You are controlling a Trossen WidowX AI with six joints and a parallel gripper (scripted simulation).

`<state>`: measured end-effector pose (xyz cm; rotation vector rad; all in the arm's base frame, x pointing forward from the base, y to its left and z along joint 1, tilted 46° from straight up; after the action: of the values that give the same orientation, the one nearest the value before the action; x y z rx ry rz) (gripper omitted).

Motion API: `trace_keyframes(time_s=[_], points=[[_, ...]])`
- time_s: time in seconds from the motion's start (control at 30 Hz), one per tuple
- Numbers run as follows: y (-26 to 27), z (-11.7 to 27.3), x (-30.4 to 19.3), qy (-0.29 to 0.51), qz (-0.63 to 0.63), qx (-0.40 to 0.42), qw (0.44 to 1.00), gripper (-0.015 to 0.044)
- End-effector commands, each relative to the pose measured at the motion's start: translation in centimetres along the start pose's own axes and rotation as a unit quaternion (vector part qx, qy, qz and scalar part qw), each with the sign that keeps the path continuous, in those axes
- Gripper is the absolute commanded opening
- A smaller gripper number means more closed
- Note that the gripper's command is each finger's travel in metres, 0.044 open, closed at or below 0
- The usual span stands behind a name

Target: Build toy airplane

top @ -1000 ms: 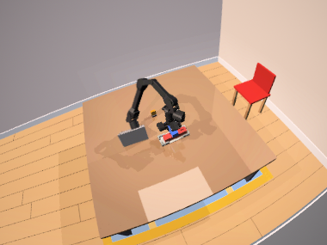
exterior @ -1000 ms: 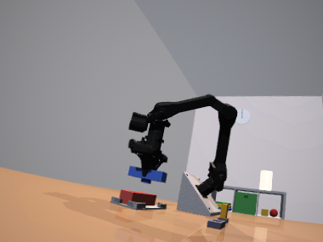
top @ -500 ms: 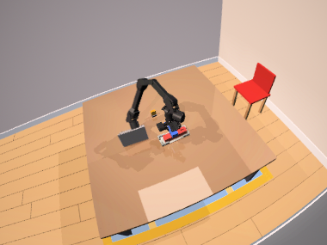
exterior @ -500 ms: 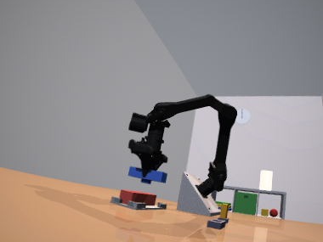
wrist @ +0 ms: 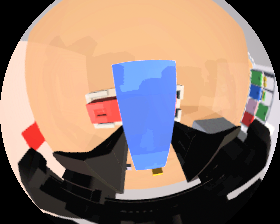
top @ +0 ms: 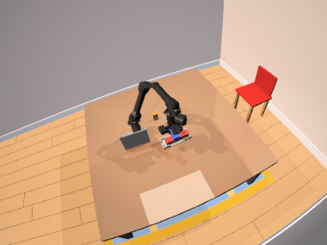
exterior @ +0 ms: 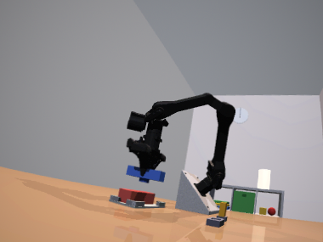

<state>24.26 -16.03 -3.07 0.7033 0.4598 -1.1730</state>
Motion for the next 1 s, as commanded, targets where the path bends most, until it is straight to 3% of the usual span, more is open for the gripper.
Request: trace_keyframes(time_s=[0.0, 0.97], points=[[-0.2, -0.7, -0.1, 0.002, -0.003, -0.002, 1.0, 0.0195], [-0.2, -4.0, -0.1, 0.003, -0.003, -0.002, 1.0, 0.0195]])
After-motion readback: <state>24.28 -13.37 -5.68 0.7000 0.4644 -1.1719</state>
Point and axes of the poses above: the point midway between the two fingers, 35 mm back from their tips, its own z axis back along the fingers, its own y axis across the jaws, x = y × z, the point moved 4 cm from there along z, back along the fingers, and after that the axes turned 14 degrees about z, right-handed, at the moved point
